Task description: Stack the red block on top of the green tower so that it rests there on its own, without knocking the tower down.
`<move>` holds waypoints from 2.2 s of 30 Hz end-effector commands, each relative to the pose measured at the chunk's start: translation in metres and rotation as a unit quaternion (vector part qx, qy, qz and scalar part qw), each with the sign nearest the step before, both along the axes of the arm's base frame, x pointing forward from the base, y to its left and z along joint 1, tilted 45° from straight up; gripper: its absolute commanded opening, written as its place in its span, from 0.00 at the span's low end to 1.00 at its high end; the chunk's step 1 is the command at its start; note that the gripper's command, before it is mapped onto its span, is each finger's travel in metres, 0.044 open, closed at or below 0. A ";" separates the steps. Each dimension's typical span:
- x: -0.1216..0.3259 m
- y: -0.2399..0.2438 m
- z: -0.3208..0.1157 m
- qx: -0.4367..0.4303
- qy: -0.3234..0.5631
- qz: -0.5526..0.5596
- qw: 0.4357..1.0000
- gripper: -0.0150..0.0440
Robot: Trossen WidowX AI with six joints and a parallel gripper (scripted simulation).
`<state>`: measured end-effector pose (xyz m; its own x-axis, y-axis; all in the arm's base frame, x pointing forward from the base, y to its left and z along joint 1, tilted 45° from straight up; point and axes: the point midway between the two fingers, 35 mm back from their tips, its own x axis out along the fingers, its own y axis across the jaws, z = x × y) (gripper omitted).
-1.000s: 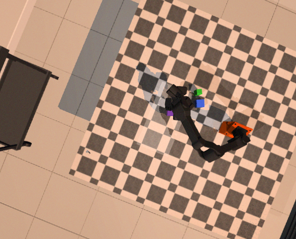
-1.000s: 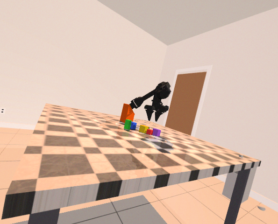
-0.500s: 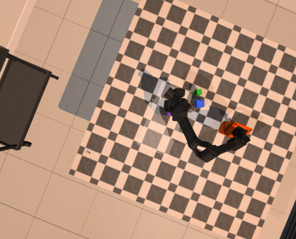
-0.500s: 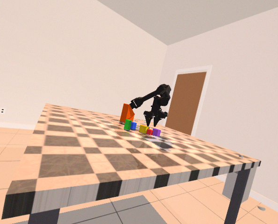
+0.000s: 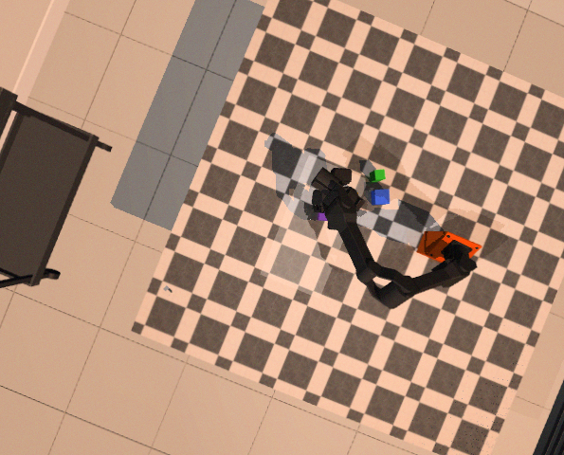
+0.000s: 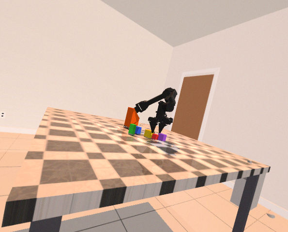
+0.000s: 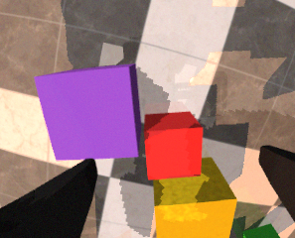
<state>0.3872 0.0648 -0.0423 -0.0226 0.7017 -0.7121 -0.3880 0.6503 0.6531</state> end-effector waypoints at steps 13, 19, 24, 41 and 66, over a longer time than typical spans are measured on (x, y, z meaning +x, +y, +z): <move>-0.003 0.023 -0.021 0.003 0.005 0.002 1.000 1.00; -0.003 0.025 -0.023 0.004 0.005 0.002 1.000 1.00; -0.003 0.025 -0.023 0.004 0.005 0.002 1.000 1.00; -0.003 0.025 -0.024 0.004 0.005 0.002 1.000 0.60; -0.001 -0.027 0.028 0.002 0.005 0.002 1.000 0.25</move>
<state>0.3860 0.0492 -0.0258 -0.0315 0.7090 -0.7045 -0.3774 0.6442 0.6652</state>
